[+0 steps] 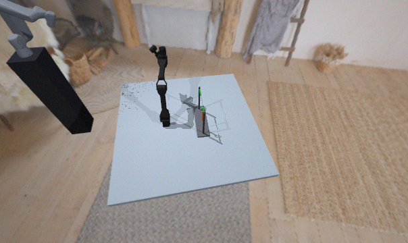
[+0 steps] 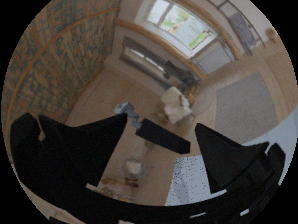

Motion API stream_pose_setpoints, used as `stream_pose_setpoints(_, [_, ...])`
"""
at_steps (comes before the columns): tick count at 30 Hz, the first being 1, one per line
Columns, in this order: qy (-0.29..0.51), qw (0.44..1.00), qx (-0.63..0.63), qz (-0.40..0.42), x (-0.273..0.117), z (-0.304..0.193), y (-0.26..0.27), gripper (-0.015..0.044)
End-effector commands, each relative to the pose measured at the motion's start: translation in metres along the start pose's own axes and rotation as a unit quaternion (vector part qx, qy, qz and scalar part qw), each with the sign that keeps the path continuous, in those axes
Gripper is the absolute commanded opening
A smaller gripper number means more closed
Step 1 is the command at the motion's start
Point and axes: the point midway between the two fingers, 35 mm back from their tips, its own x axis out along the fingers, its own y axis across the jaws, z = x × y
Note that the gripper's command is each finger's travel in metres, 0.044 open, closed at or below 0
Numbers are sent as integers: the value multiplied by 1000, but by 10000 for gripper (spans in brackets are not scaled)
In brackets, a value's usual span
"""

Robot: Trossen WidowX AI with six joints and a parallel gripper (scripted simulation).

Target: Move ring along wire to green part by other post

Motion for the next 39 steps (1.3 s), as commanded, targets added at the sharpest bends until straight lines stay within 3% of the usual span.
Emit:
stream_pose_setpoints(1, [-1, 1000, -1, 0, -1, 1, 0, 374])
stream_pose_setpoints(9, [-64, 997, -39, -32, -56, 49, -29, 164])
stream_pose_setpoints(24, [-208, 959, -134, -136, -217, 120, -84, 160])
stream_pose_setpoints(39, [-320, 883, -217, -265, -378, 123, -116, 160])
